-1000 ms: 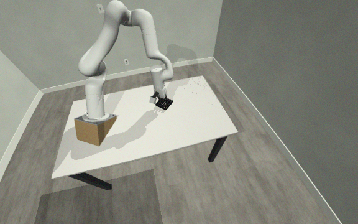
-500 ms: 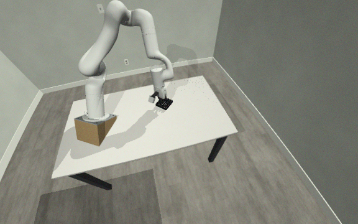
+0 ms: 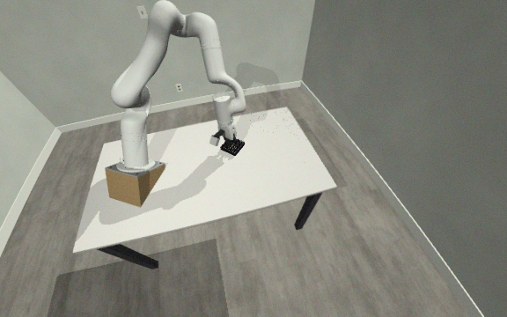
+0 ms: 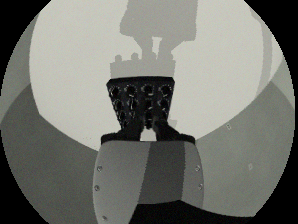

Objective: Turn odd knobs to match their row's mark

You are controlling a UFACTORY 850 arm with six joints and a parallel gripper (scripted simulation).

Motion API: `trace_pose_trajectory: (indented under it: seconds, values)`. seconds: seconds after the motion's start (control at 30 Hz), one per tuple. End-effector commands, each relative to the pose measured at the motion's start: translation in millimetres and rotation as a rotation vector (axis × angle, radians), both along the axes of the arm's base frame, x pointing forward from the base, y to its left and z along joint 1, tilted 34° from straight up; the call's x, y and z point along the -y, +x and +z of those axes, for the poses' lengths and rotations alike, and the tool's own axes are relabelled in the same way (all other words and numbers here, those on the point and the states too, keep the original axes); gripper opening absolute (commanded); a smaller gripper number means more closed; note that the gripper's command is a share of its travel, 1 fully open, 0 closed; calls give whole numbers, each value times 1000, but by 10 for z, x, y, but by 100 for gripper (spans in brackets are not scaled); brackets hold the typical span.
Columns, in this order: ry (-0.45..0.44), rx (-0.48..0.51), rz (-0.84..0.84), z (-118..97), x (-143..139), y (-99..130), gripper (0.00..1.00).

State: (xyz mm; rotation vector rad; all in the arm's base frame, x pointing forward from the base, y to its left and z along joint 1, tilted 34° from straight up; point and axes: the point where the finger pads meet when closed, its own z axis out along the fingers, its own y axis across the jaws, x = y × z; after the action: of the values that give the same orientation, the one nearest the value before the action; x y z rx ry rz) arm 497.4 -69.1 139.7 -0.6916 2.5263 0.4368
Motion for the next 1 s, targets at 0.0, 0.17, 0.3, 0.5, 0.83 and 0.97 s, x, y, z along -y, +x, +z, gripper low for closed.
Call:
trace_pose_trajectory:
  seconds: [0.0,0.17,0.3,0.5,0.83,0.97]
  values:
    - [0,1,-1,5,4,5,8]
    - [0,1,-1,5,4,5,8]
    - [0,1,-1,5,4,5,19]
    - [0,1,-1,5,4,5,19]
    - [0,1,-1,5,4,5,19]
    - [0,1,-1,7,5,4,19]
